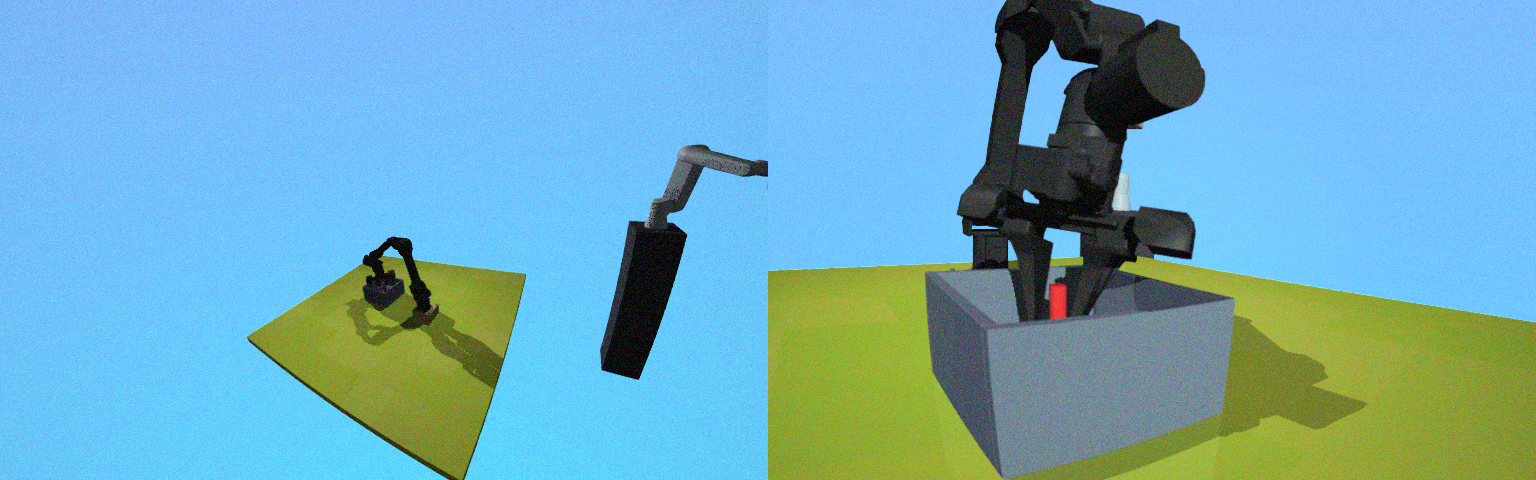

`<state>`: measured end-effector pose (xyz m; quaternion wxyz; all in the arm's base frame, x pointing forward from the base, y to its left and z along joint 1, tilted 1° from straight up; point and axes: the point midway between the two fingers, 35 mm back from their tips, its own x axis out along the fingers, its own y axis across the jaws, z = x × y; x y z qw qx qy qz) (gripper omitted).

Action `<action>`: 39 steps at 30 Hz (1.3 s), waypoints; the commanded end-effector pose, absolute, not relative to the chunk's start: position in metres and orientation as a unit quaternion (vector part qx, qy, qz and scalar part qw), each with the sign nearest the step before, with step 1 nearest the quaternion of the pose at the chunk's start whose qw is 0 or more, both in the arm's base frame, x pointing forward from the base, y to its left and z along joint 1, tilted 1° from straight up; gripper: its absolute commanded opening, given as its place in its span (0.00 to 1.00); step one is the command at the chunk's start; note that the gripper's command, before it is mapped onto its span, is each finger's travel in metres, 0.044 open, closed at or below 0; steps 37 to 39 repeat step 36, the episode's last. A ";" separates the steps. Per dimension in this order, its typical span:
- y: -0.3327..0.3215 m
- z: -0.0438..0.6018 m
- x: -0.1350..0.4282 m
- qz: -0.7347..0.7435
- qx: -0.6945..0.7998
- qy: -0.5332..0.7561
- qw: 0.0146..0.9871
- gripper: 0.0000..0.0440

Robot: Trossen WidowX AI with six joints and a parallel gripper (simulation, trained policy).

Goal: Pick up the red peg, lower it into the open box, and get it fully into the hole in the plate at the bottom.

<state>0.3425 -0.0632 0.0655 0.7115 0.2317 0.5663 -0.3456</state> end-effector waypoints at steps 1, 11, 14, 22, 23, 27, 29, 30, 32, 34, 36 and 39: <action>-0.068 0.067 0.349 -0.333 0.228 0.569 0.717 0.35; -0.066 0.081 0.377 -0.299 0.248 0.580 0.716 0.93; -0.064 0.087 0.387 -0.285 0.256 0.582 0.717 1.00; -0.053 0.110 0.417 -0.242 0.272 0.573 0.734 1.00; -0.051 0.113 0.421 -0.236 0.274 0.571 0.737 1.00; -0.046 0.120 0.430 -0.223 0.277 0.566 0.744 1.00; -0.046 0.120 0.430 -0.223 0.277 0.566 0.744 1.00; -0.046 0.120 0.430 -0.223 0.277 0.566 0.744 1.00; -0.046 0.120 0.430 -0.222 0.277 0.565 0.744 1.00; -0.046 0.120 0.431 -0.222 0.277 0.565 0.744 1.00; -0.046 0.120 0.431 -0.222 0.277 0.565 0.745 1.00; -0.046 0.120 0.431 -0.222 0.277 0.565 0.745 1.00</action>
